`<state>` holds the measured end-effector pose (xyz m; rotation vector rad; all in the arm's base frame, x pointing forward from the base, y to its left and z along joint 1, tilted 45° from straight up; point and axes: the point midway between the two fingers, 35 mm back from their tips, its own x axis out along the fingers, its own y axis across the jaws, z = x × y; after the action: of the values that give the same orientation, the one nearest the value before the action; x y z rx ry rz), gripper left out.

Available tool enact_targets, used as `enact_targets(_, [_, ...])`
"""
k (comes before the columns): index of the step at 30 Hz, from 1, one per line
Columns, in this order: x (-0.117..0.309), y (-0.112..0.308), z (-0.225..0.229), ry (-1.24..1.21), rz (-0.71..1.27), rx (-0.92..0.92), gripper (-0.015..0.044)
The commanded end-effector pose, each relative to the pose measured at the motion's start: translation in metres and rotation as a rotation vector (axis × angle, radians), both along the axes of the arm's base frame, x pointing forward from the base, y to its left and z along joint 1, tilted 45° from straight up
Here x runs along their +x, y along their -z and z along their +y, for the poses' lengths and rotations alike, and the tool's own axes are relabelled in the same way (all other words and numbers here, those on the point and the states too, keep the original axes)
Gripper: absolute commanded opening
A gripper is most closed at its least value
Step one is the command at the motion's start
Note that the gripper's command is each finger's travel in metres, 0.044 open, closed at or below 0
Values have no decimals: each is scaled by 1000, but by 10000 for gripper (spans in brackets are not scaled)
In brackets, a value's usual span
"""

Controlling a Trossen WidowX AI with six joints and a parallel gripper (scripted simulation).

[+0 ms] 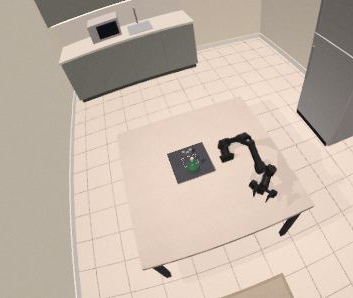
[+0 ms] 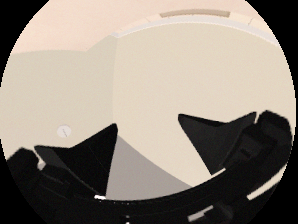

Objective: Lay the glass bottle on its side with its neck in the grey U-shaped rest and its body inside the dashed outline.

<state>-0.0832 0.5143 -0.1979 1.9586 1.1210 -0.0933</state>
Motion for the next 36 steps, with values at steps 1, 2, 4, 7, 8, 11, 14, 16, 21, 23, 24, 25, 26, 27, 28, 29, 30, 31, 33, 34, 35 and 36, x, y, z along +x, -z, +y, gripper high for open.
enact_targets(1, [2,-1,0,-4,-12,-15,426])
enact_targets(2, [6,-3,1,-11,-36,-43,440])
enact_targets(4, [20,-10,2,-38,-117,-142,440])
enact_targets(7, [56,-29,2,-110,-297,-394,440])
enact_targets(8, [69,-36,0,-139,-356,-489,440])
enact_targets(11, [106,-55,-7,-236,-503,-759,440])
enact_targets(14, [129,-69,-15,-313,-584,-941,440])
enact_targets(16, [143,-77,-21,-364,-626,-1051,440])
enact_targets(21, [176,-97,-36,-499,-705,-1296,440])
enact_targets(23, [188,-106,-44,-559,-730,-1394,440])
enact_targets(24, [194,-110,-48,-592,-741,-1443,440])
enact_targets(25, [201,-114,-52,-626,-751,-1492,440])
enact_targets(26, [207,-118,-56,-661,-760,-1540,440])
enact_targets(27, [213,-122,-61,-697,-767,-1587,440])
enact_targets(28, [219,-126,-66,-734,-774,-1634,440])
enact_targets(29, [224,-131,-71,-773,-780,-1680,440])
enact_targets(30, [230,-135,-76,-814,-784,-1726,440])
enact_targets(31, [236,-139,-81,-856,-788,-1771,440])
enact_targets(33, [247,-148,-92,-944,-791,-1857,440])
enact_targets(34, [252,-152,-97,-991,-791,-1899,440])
enact_targets(35, [257,-156,-103,-1039,-790,-1940,440])
enact_targets(36, [262,-161,-109,-1089,-788,-1979,440])
